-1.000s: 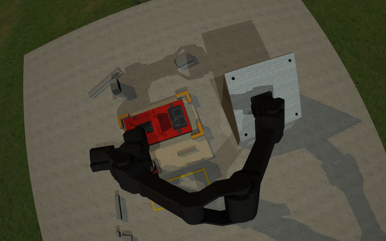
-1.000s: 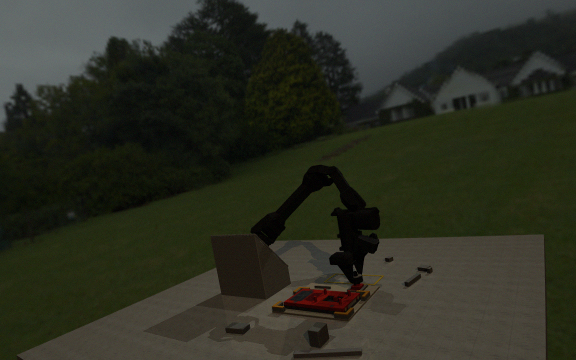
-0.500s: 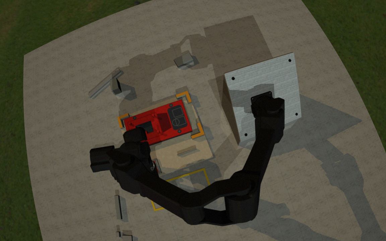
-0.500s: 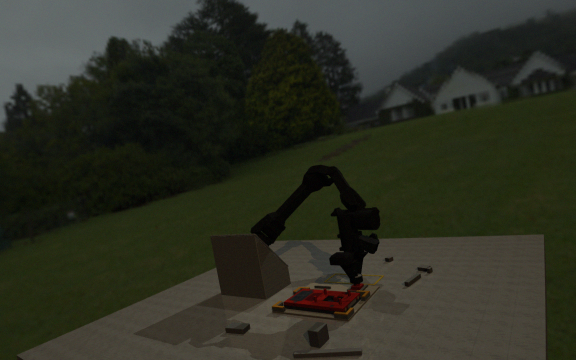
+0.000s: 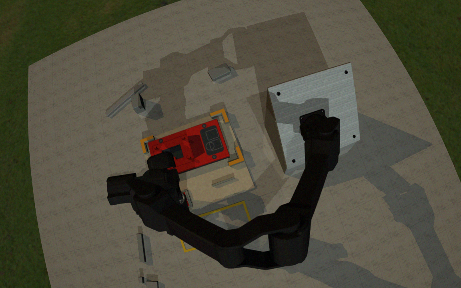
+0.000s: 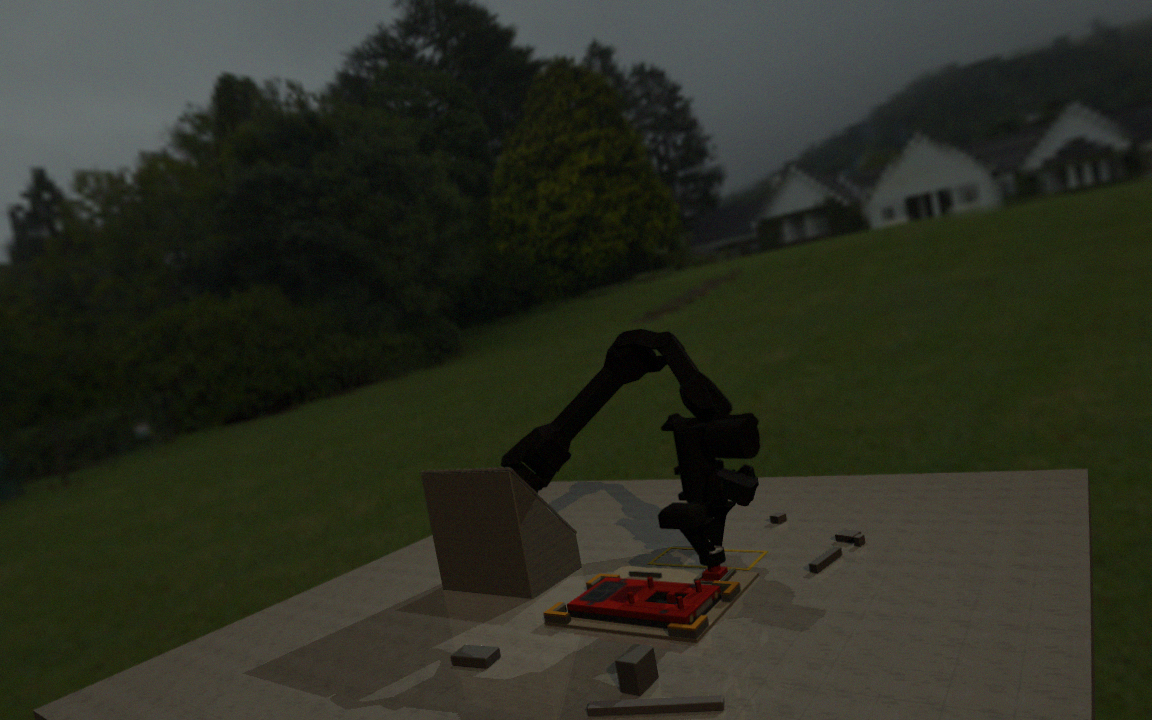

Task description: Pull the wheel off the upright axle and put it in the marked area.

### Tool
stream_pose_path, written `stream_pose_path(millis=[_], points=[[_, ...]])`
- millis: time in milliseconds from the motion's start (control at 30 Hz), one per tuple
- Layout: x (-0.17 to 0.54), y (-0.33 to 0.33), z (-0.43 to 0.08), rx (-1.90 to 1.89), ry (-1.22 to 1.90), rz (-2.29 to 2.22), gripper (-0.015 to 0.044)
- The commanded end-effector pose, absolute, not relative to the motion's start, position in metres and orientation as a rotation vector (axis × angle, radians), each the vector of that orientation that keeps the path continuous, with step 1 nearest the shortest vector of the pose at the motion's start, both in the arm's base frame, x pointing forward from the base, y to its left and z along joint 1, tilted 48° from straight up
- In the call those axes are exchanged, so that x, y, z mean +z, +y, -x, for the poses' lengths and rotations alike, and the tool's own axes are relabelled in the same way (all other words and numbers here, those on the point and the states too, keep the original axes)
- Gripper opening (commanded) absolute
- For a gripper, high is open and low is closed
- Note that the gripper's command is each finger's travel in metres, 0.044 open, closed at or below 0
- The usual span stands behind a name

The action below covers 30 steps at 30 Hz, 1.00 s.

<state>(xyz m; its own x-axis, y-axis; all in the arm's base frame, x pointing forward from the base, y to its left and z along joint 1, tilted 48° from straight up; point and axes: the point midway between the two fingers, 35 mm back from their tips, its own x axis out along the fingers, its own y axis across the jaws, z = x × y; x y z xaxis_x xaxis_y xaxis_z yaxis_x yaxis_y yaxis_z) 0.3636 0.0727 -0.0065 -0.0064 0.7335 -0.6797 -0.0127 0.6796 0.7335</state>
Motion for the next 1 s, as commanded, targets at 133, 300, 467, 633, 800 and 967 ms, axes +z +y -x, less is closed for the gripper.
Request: stream_pose_path(millis=[133,300,467,633,800,967], points=[[-0.0043,0.0702,-0.364,0.657,1.472,-0.628,0.0],[-0.0032,0.0689,-0.3641,0.657,1.471,-0.629,0.0],[-0.0022,0.0677,-0.3641,0.656,1.471,-0.629,0.0],[-0.0011,0.0665,-0.3642,0.656,1.471,-0.629,0.0],[0.0,0.0652,-0.3642,0.656,1.471,-0.63,0.0],[0.0011,0.064,-0.3643,0.656,1.471,-0.63,0.0]])
